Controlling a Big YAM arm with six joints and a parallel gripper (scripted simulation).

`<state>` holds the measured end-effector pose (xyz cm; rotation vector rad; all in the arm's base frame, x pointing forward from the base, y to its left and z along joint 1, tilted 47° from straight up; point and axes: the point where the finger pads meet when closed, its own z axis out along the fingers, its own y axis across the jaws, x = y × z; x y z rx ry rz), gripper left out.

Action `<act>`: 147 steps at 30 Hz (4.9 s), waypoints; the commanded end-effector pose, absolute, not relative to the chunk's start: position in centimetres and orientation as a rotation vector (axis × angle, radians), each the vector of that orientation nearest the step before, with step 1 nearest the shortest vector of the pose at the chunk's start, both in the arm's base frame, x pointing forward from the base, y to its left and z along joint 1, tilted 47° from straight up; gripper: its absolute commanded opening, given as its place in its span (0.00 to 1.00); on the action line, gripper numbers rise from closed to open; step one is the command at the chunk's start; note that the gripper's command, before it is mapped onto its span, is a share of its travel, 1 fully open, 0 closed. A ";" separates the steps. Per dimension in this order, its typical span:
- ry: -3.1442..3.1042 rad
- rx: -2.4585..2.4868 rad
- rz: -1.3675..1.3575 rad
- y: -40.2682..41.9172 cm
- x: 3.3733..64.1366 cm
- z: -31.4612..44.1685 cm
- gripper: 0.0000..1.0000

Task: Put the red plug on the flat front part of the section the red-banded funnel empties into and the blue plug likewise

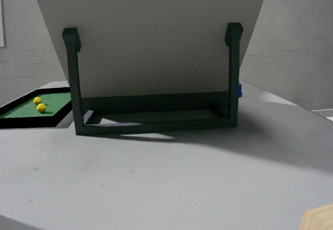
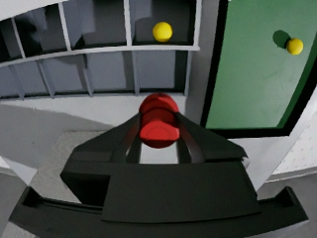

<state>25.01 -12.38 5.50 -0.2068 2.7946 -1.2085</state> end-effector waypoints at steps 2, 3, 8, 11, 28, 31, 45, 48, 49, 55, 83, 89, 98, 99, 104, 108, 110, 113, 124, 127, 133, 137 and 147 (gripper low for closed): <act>2.775 -0.189 -1.199 -12.6 26.1 6.8 0.00; 2.774 -0.185 -1.199 -12.6 26.1 6.8 0.00; 2.774 -0.184 -1.199 -12.6 26.1 6.8 0.00; 2.774 -0.184 -1.199 -12.6 26.1 6.8 0.00; 2.774 -0.184 -1.199 -12.6 26.1 6.8 0.00; 2.773 -0.183 -1.199 -12.7 26.1 6.7 0.00; 2.800 -0.203 -1.205 -13.4 25.4 4.9 0.00; 2.805 -0.208 -1.206 -13.8 25.1 4.3 0.00; 2.805 -0.208 -1.206 -13.9 25.2 4.2 0.00; 2.805 -0.208 -1.205 -15.0 25.4 3.3 0.00; 2.803 -0.206 -1.206 -18.1 26.0 0.8 0.00; 2.799 -0.208 -1.206 -18.0 26.1 0.8 0.00; 2.798 -0.203 -1.205 -18.0 26.1 0.8 0.00; 2.798 -0.203 -1.205 -18.0 26.1 0.8 0.00; 2.798 -0.203 -1.205 -18.0 26.1 0.8 0.00; 2.798 -0.203 -1.205 -18.0 26.1 0.8 0.00; 2.798 -0.203 -1.205 -18.0 26.1 0.8 0.00; 2.798 -0.203 -1.205 -18.0 26.1 0.8 0.00; 2.806 -0.207 -1.205 -18.1 25.7 0.5 0.00; 2.800 -0.201 -1.206 -18.1 26.0 0.6 0.00; 2.793 -0.201 -1.206 -18.1 26.1 0.7 0.00; 2.794 -0.201 -1.206 -18.1 26.1 0.7 0.00; 2.794 -0.201 -1.206 -18.1 26.1 0.7 0.00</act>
